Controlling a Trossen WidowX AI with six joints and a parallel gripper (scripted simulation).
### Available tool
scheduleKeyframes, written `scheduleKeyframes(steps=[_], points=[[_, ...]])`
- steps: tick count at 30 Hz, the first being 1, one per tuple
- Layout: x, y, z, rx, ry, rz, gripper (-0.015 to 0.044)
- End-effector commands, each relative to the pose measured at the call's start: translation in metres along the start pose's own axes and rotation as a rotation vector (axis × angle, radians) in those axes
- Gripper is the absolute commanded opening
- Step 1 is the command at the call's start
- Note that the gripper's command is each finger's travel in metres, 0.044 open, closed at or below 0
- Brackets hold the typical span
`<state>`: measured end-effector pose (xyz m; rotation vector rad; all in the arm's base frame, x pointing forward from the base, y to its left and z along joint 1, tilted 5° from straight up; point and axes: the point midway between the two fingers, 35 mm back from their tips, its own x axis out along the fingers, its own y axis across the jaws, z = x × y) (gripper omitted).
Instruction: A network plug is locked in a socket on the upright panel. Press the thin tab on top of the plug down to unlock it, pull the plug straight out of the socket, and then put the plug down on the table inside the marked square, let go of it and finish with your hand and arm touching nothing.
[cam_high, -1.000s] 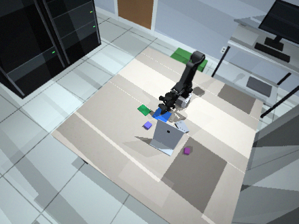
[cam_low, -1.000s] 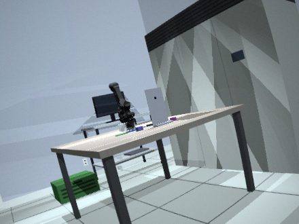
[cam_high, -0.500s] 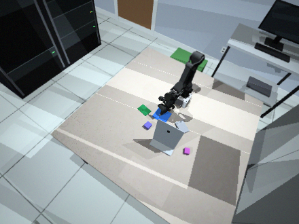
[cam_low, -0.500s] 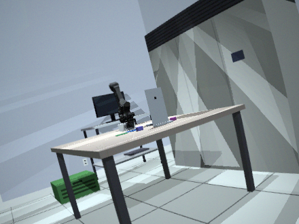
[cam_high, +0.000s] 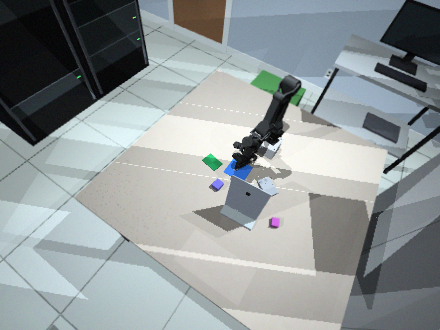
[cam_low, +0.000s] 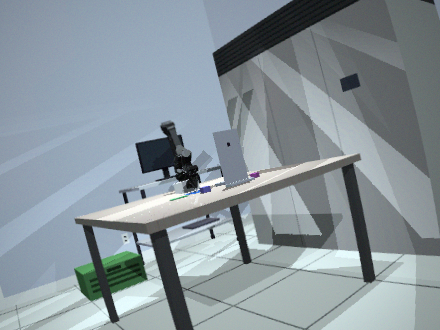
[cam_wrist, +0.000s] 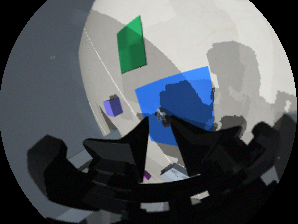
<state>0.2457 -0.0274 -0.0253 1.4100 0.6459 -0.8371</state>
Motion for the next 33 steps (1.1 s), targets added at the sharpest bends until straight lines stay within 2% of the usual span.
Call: scheduleKeyframes(steps=[1,33], points=[[-0.001,0.0,0.0,0.0,0.0,-0.001,0.0156],[-0.019,-0.001,-0.002,-0.001,0.002,-0.005,0.0156]])
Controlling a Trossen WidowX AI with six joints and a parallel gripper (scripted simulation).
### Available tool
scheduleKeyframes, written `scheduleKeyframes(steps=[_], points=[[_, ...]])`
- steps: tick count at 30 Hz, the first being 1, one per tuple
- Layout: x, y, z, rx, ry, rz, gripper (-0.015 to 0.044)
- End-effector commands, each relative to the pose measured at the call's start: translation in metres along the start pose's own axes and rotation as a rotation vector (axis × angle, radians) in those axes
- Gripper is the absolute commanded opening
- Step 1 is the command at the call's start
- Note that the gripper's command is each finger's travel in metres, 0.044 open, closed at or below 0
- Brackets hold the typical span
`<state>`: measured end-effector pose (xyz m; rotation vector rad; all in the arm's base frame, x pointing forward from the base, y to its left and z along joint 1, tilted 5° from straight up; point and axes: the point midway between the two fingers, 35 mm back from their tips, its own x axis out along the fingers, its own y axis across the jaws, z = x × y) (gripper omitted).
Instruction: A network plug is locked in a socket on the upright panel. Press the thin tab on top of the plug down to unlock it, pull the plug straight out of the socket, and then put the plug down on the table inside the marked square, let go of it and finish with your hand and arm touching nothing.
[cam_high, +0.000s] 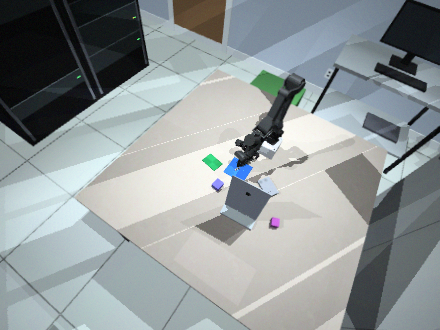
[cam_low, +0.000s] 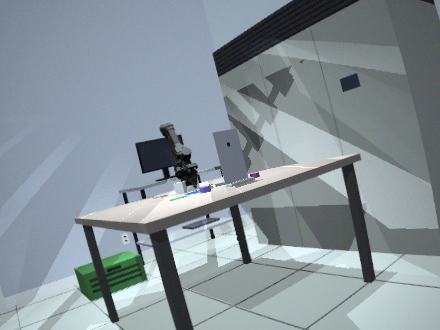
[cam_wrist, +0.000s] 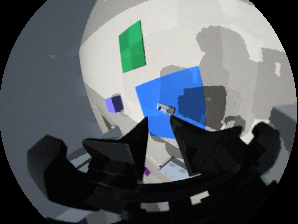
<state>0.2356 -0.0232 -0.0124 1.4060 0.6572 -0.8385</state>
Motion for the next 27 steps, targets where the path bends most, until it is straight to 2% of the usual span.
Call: scheduleKeyframes(steps=[1,27], points=[[-0.003,0.0,0.0,0.003,-0.003,0.003,0.0156],[-0.019,0.009,-0.001,0.003,-0.002,0.001,0.0156]])
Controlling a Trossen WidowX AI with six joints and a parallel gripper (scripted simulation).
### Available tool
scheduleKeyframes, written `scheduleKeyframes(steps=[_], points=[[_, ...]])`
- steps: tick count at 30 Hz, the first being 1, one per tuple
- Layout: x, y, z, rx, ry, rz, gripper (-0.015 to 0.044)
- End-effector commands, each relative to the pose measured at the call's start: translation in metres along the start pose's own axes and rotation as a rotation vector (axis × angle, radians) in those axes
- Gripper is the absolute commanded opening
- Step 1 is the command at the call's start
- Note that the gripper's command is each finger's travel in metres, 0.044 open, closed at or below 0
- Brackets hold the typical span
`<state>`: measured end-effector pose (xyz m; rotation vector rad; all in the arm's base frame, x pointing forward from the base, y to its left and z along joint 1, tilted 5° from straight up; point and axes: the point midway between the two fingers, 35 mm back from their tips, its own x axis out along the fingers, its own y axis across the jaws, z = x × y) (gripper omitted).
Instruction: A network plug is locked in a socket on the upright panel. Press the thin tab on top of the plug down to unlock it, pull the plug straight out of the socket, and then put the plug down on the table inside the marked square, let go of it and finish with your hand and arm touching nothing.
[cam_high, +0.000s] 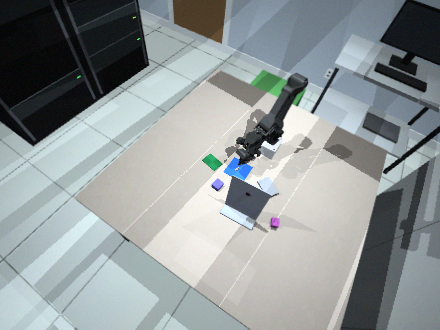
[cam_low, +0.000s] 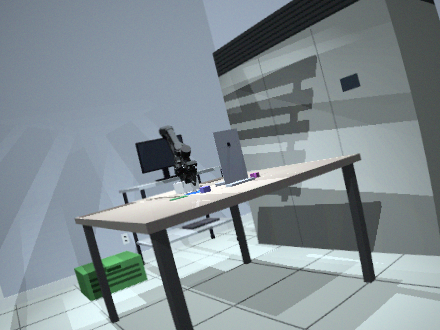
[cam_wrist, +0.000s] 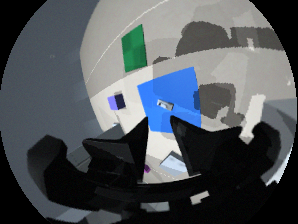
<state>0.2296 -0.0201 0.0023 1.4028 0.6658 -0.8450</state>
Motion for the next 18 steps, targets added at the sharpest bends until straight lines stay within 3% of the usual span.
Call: scheduleKeyframes(steps=[1,18], points=[[-0.004,0.006,0.0,0.004,-0.003,0.011,0.0156],[-0.022,0.019,0.0,0.004,-0.002,0.01,0.0156]])
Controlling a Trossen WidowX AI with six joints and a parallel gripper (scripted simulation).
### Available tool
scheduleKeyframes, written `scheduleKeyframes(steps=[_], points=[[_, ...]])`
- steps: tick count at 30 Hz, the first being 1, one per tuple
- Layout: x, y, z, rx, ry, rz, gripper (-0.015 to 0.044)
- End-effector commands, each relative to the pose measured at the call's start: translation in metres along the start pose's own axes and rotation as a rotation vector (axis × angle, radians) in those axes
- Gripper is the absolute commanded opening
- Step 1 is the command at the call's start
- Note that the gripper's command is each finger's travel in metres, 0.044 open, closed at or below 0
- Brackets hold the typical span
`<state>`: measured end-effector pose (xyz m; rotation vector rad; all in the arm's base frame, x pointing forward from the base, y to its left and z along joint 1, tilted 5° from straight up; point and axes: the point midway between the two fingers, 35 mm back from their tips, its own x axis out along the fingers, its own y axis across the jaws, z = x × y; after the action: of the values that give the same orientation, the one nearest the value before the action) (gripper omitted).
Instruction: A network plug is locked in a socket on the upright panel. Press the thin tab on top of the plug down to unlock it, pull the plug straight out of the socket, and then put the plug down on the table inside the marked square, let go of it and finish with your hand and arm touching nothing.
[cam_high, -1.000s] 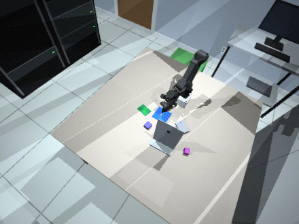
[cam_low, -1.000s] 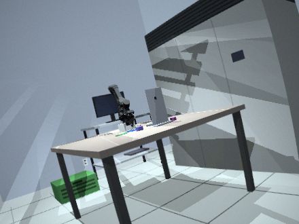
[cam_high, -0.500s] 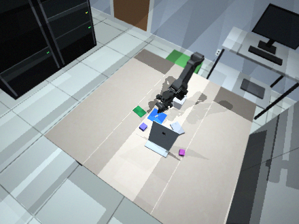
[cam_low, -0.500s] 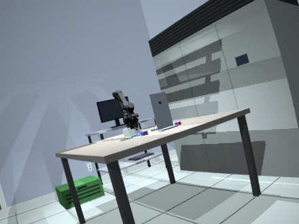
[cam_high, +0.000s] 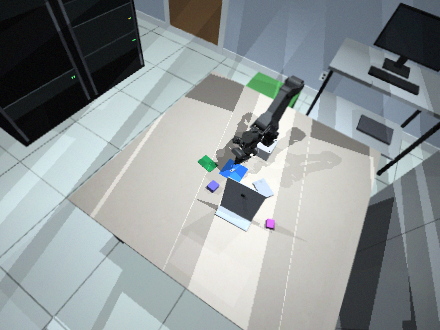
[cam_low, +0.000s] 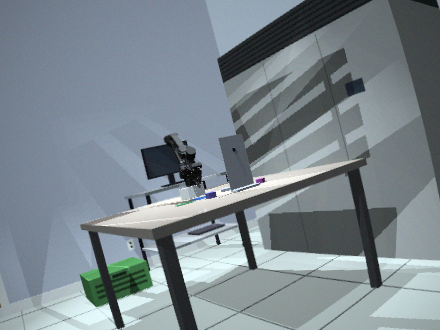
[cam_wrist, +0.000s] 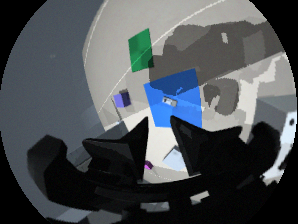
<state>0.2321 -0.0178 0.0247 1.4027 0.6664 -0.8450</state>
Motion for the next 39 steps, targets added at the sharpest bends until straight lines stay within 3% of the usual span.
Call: scheduleKeyframes(steps=[1,39], points=[[-0.006,0.005,0.0,0.004,-0.003,0.011,0.0156],[-0.048,0.021,0.0,-0.001,0.0,-0.002,0.0156]])
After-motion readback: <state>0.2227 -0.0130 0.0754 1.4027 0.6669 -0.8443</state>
